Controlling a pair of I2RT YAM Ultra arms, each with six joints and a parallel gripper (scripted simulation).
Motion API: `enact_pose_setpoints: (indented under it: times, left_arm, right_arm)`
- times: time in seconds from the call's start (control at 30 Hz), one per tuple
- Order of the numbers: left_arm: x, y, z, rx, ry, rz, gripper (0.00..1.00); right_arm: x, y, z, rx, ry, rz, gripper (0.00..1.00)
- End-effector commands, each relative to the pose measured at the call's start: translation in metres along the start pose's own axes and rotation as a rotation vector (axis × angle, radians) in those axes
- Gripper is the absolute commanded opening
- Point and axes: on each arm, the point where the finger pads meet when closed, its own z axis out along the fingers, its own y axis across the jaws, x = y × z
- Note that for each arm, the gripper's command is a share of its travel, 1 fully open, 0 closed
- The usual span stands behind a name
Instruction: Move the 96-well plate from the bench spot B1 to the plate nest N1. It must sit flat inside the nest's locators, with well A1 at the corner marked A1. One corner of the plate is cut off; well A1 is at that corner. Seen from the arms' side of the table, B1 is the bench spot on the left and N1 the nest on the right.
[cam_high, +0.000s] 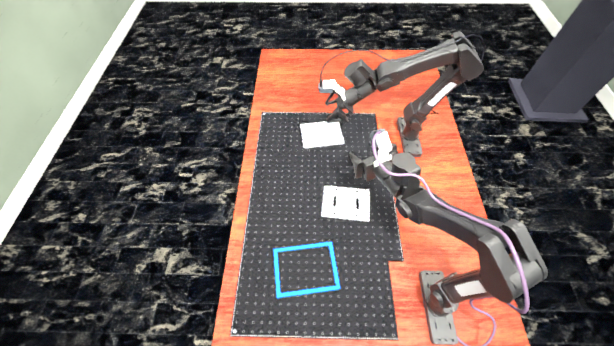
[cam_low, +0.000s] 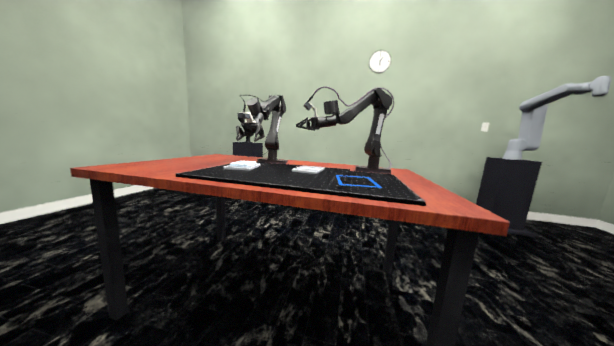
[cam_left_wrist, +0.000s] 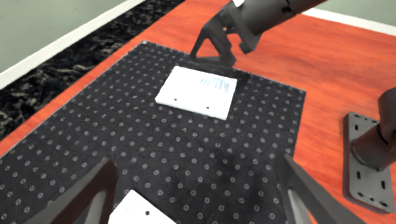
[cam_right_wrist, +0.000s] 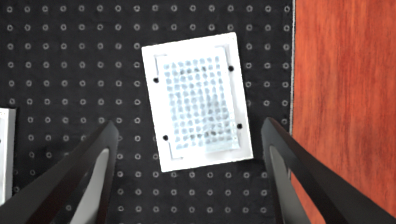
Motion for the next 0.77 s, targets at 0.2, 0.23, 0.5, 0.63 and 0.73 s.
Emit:
enact_pose_setpoints:
  times: [0.2,0.23,0.5,0.63,0.73]
  left_arm:
    - [-0.0076,-0.0018,-0.0003,0.001,-0.022,0.0,1.0]
    - [-0.0076,-0.0018,-0.0003,0.001,-0.022,0.0,1.0]
    - [-0.0076,-0.0018,-0.0003,0.001,-0.022,0.0,1.0]
    - [-0.0076,-0.0018,-0.0003,0.001,-0.022,0.0,1.0]
    - [-0.0076,-0.0018,-0.0003,0.001,-0.022,0.0,1.0]
  right_arm:
    - [-0.0182,0.0011,-0.0075,0.007,-0.068,-0.002,1.0]
    - [-0.0182,0.0011,-0.0075,0.007,-0.068,-0.002,1.0]
    - [-0.0162,0.0003,-0.0051,0.003,-0.059,-0.002,1.0]
    - [-0.0162,0.0003,-0.0051,0.003,-0.059,-0.002,1.0]
    - [-0.0162,0.0003,-0.0051,0.003,-0.059,-0.002,1.0]
